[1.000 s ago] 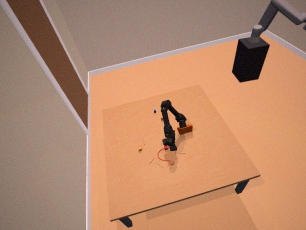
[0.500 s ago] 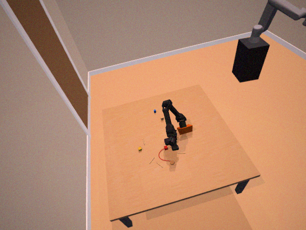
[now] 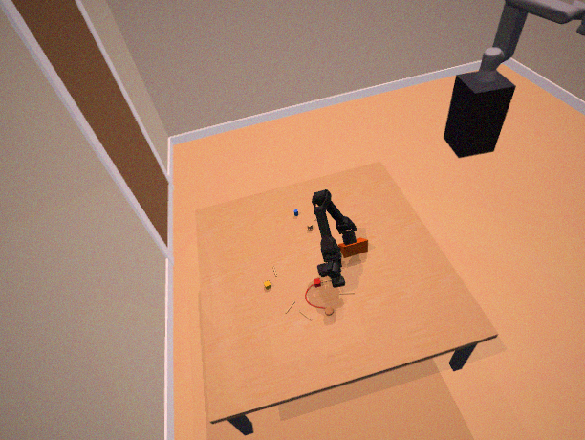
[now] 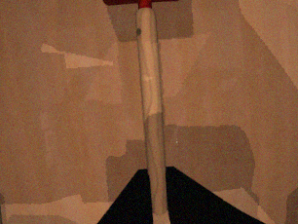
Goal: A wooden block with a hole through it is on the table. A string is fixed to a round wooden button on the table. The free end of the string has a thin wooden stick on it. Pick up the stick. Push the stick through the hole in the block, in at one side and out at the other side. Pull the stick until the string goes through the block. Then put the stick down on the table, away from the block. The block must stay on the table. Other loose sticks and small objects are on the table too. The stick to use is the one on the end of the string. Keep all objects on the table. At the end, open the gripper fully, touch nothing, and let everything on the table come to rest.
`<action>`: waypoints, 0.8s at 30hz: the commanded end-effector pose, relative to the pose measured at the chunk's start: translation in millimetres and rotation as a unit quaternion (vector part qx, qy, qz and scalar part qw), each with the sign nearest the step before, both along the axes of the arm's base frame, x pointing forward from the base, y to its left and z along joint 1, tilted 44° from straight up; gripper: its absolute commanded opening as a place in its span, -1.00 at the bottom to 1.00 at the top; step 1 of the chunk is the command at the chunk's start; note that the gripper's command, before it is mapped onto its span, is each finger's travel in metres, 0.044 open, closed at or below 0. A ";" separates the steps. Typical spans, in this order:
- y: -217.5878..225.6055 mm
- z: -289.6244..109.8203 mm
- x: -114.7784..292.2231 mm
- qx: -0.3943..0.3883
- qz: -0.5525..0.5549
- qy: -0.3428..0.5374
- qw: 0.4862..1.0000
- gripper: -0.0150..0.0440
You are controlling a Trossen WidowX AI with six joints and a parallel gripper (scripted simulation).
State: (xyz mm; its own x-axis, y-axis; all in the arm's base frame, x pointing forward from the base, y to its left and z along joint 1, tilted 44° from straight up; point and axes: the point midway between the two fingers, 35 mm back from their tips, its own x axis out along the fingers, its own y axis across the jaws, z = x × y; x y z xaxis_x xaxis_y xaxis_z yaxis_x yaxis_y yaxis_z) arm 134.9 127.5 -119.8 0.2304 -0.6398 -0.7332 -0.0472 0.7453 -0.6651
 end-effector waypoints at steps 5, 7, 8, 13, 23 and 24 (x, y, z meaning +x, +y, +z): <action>-1.9 -1.1 -10.5 0.000 -0.001 0.001 1.000 -0.49; -1.9 -1.6 -12.8 0.001 -0.001 0.001 1.000 -0.49; -2.0 -1.7 -13.9 0.001 -0.001 0.002 1.000 -0.49; -2.5 -2.7 -19.3 0.003 -0.001 0.002 1.000 -0.49; -4.4 -3.2 -30.4 0.007 0.000 0.003 1.000 -0.49; -4.2 -3.1 -30.6 0.007 0.000 0.003 1.000 -0.49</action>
